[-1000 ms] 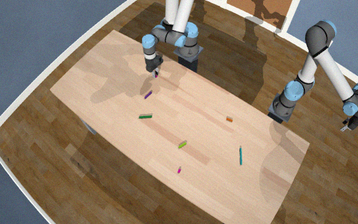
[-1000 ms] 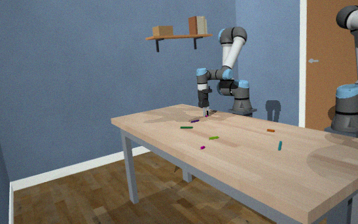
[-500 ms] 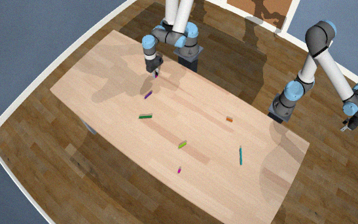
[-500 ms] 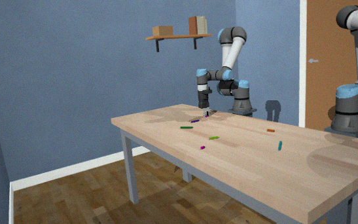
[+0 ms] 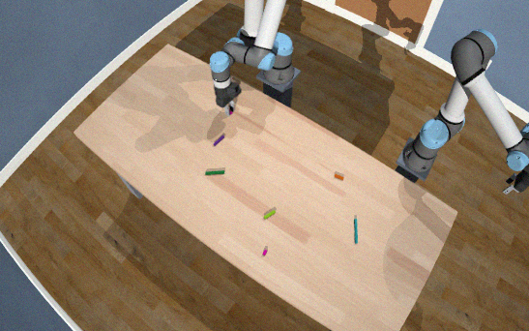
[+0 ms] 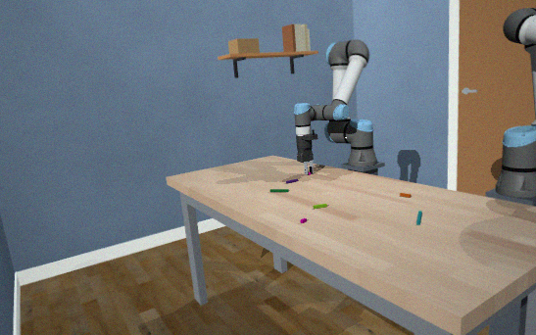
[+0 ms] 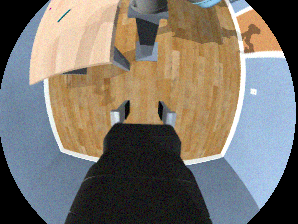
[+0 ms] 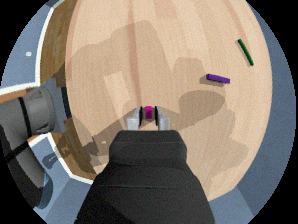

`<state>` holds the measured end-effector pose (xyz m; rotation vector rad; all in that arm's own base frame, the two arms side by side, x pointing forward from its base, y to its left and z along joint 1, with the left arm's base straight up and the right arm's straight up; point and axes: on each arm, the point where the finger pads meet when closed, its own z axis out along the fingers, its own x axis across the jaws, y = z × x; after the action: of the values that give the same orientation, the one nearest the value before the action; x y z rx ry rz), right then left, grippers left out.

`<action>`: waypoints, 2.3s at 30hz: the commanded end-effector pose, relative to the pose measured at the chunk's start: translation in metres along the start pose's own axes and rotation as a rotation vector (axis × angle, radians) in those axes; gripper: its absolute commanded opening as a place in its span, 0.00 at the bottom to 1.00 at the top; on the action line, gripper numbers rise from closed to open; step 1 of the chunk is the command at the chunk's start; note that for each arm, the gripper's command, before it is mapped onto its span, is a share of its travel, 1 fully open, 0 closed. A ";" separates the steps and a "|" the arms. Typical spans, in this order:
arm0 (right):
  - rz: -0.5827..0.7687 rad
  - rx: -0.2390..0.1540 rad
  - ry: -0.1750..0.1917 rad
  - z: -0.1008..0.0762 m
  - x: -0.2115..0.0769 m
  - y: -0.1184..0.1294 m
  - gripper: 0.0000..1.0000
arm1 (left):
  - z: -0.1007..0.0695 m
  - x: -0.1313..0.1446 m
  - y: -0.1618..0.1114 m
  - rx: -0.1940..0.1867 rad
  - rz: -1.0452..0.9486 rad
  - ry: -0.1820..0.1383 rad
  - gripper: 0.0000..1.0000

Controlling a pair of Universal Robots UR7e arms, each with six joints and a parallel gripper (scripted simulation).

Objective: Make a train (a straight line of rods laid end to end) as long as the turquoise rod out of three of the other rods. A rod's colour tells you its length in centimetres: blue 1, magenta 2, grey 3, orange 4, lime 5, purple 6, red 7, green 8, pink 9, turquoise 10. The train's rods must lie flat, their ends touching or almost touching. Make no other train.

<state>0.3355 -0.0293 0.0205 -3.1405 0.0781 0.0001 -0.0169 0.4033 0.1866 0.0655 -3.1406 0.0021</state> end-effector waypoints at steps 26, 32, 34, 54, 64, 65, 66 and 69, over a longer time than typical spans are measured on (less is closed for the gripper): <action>0.000 0.000 0.001 0.000 0.000 0.000 0.24 | 0.000 0.000 0.000 -0.001 0.000 0.000 1.00; 0.000 0.000 0.001 0.000 0.000 0.000 0.24 | 0.000 0.000 0.000 -0.001 0.000 0.000 1.00; 0.000 0.000 0.001 0.000 0.000 0.000 0.24 | 0.000 0.000 0.000 -0.001 0.000 0.000 1.00; 0.000 0.000 0.001 -0.004 0.000 0.000 0.24 | 0.000 0.000 0.000 -0.001 0.000 0.000 1.00; 0.000 0.000 0.001 -0.033 0.000 0.000 0.24 | 0.000 0.000 0.000 -0.001 0.000 0.000 1.00; 0.000 0.000 0.001 -0.039 0.000 0.000 0.24 | 0.000 0.000 0.000 -0.001 0.000 0.000 1.00; 0.000 0.000 0.001 -0.044 0.000 0.000 0.24 | 0.000 0.000 0.000 -0.001 0.000 0.000 1.00; 0.000 0.000 0.001 -0.061 0.000 0.000 0.24 | 0.000 0.000 0.000 -0.001 0.000 0.000 1.00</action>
<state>0.3368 -0.0291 0.0585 -3.1390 0.0780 -0.0056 -0.0169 0.4033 0.1866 0.0655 -3.1406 0.0021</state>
